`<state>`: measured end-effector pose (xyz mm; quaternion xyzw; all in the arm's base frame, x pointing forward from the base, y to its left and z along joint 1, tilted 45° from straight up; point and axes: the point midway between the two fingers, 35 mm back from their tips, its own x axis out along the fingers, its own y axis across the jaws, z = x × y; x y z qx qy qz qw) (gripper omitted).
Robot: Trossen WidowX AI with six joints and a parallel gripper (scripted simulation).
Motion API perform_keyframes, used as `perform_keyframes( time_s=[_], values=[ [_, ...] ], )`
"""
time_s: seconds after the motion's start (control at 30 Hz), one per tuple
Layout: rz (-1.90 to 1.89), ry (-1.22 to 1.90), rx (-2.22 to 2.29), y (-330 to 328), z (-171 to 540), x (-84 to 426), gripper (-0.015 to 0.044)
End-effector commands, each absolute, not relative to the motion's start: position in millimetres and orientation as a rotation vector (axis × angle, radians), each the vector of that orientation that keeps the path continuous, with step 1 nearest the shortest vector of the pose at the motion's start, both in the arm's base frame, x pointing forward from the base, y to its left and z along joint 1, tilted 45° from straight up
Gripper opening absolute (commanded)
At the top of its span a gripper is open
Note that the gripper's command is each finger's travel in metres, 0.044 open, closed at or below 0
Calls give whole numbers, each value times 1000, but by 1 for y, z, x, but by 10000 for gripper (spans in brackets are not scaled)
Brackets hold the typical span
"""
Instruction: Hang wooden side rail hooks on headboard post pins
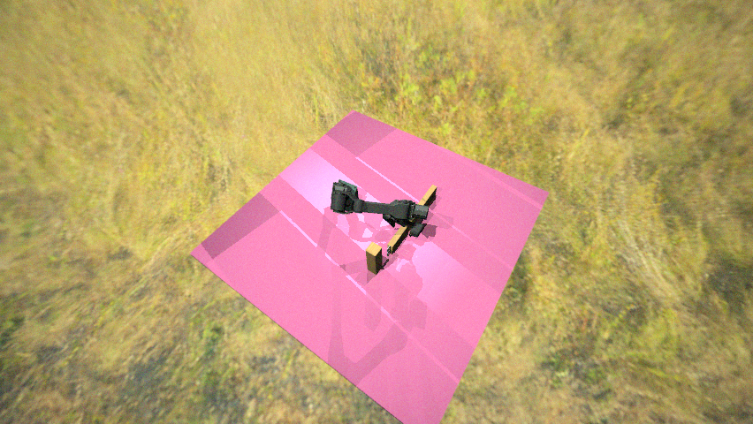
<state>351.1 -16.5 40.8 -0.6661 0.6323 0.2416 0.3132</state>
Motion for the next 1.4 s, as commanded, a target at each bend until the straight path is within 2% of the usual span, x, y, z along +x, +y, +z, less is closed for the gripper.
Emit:
perform_keyframes(
  time_s=[0.0,0.73,1.13,1.3,1.37],
  values=[
    [643,1673,-1766,-21,36,350,440],
    [639,1676,-1768,-44,14,350,440],
    [639,1676,-1768,-44,14,350,125],
    [639,1676,-1768,-44,14,350,92],
    [639,1676,-1768,-44,14,350,39]
  ],
)
